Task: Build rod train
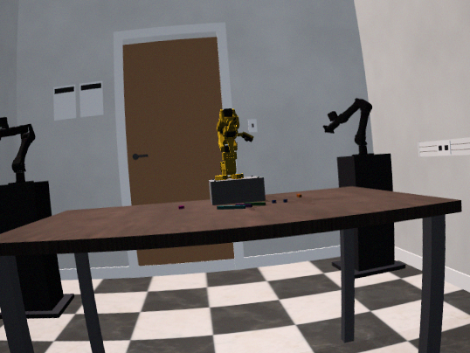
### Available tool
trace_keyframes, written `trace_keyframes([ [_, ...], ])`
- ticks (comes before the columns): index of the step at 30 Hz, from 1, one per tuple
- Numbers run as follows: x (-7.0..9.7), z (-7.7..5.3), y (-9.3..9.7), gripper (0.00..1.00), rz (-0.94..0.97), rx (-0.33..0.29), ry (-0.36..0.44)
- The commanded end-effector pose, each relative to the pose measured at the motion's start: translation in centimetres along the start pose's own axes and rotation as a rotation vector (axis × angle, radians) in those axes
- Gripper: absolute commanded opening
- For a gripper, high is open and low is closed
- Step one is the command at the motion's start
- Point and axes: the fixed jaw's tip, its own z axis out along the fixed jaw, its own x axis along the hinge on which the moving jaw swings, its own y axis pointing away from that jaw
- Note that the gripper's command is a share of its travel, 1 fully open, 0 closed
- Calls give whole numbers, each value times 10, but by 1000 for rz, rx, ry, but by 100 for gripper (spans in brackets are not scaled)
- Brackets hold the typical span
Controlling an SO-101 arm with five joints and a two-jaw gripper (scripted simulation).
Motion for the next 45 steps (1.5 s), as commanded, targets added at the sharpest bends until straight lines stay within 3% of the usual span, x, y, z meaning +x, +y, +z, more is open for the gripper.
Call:
trace_keyframes([
  [1, 1, 1, -2, 100, 2, 3, 1],
  [9, 7, 1, -2, 100, 52, 3, 16],
  [28, 63, -5, 13, 100, 544, 10, 164],
  [45, 67, -5, 15, 100, 577, 10, 174],
])
